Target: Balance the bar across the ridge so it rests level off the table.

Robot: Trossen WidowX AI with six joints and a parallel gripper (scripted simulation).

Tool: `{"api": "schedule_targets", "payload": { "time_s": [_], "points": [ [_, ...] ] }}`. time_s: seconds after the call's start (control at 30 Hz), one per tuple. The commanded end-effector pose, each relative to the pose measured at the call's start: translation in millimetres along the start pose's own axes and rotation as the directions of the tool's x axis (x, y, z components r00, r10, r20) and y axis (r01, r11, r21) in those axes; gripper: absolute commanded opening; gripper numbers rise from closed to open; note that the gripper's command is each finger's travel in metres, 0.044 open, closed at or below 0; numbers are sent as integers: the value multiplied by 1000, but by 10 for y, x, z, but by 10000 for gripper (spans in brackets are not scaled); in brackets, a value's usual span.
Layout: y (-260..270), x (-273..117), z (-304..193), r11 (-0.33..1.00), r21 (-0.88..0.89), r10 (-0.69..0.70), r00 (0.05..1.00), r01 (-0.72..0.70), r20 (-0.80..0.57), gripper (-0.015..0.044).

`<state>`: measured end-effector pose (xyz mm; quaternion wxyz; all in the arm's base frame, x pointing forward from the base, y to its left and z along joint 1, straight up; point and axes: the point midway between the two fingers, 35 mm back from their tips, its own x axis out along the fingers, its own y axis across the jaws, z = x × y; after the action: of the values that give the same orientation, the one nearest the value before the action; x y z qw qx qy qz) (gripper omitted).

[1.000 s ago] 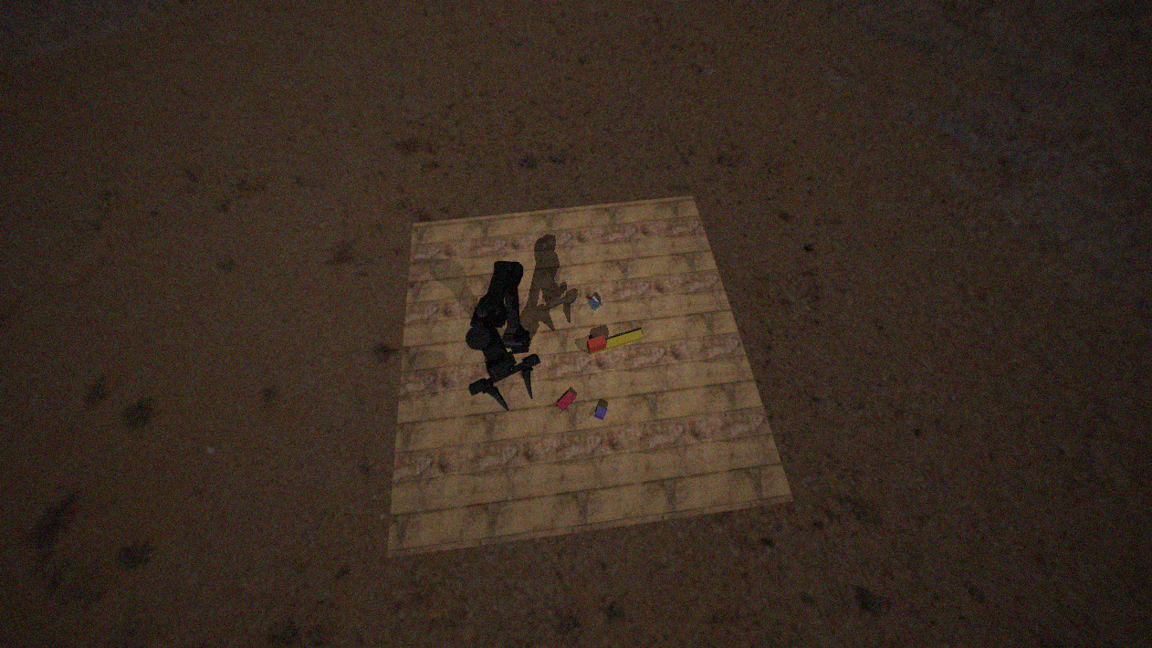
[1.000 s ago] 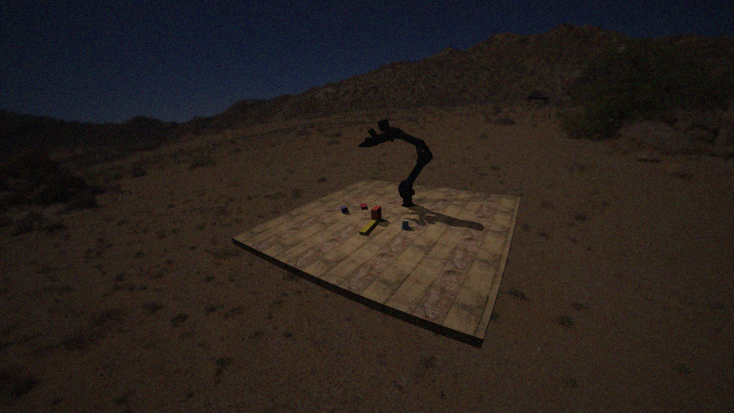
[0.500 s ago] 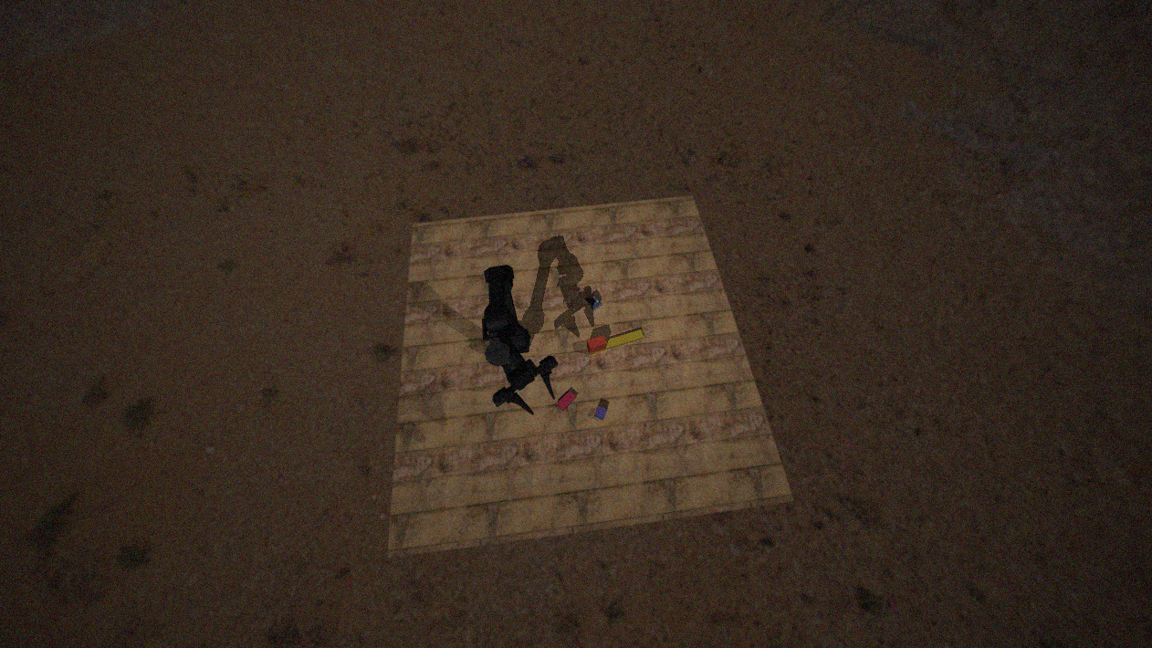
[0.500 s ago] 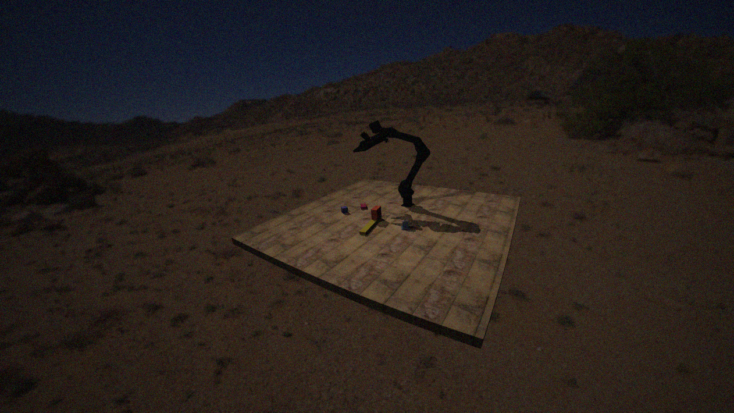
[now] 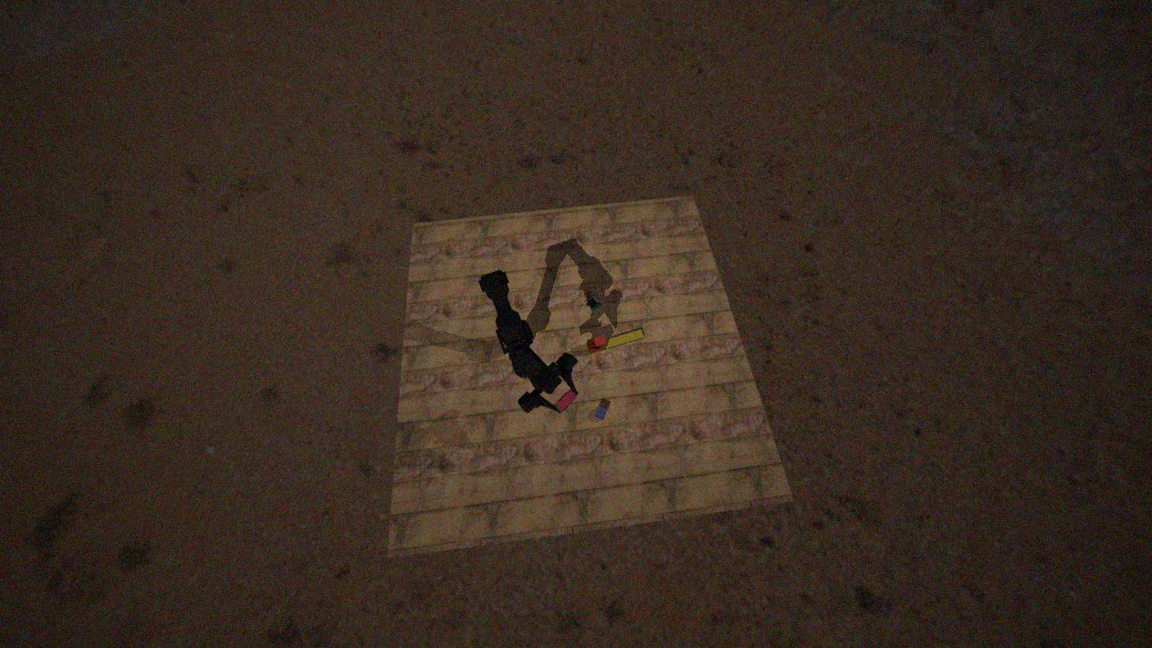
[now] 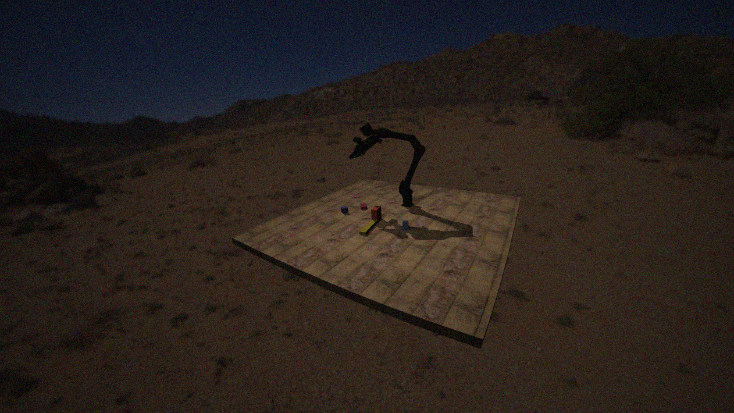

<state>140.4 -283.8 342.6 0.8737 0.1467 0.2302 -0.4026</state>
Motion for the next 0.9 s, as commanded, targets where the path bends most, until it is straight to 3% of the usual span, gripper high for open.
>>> {"api": "schedule_targets", "payload": {
  "time_s": [0.0,0.87],
  "points": [
    [145,141,-33,999,-28,42,998,-44,-55,315],
    [1202,666,-404,933,-194,216,903,-302,-371,315]
  ]
}}
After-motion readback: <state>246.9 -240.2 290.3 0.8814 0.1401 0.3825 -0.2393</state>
